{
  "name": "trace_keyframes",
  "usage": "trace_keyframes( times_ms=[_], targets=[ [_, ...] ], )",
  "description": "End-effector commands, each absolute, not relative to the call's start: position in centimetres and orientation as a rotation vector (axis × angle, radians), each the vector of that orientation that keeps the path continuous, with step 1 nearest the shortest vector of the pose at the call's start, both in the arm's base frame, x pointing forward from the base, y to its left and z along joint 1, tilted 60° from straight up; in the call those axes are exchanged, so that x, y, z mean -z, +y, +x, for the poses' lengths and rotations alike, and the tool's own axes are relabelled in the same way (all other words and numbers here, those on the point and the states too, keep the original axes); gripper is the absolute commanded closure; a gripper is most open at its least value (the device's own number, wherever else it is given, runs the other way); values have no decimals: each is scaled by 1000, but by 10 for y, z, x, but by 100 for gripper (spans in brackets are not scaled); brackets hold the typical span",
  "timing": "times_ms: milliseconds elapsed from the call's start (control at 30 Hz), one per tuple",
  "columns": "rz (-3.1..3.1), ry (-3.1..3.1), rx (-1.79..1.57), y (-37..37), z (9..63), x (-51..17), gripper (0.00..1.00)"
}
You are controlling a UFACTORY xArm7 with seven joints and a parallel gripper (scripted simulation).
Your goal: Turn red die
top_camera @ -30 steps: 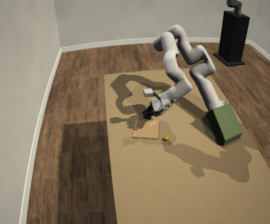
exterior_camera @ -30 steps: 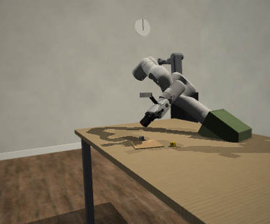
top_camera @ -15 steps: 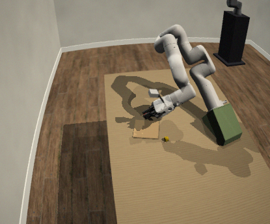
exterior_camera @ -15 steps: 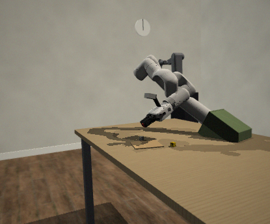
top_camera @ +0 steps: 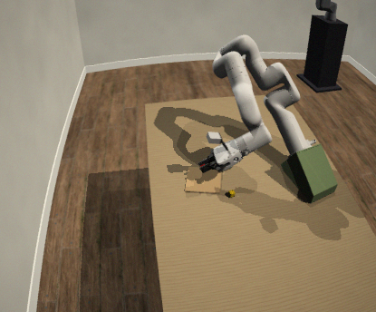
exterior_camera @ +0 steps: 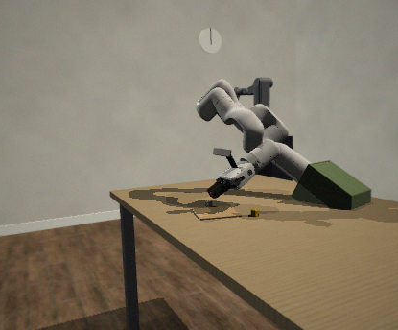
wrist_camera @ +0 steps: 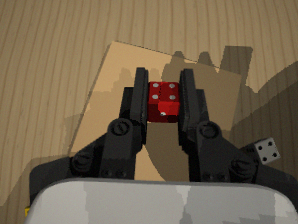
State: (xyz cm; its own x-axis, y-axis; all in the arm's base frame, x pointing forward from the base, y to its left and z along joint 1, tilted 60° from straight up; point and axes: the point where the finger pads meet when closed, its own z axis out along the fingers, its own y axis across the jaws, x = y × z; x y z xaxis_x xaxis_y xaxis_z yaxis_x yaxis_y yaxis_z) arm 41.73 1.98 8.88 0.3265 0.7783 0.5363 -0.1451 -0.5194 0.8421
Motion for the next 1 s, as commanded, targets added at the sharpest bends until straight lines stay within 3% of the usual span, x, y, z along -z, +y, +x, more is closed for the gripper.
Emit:
trace_keyframes(
  times_ms=[0, 967],
  targets=[
    [1717, 573, -1337, 10, 421, -81, 85],
    [1717, 573, -1337, -9, 425, -70, 85]
  ],
)
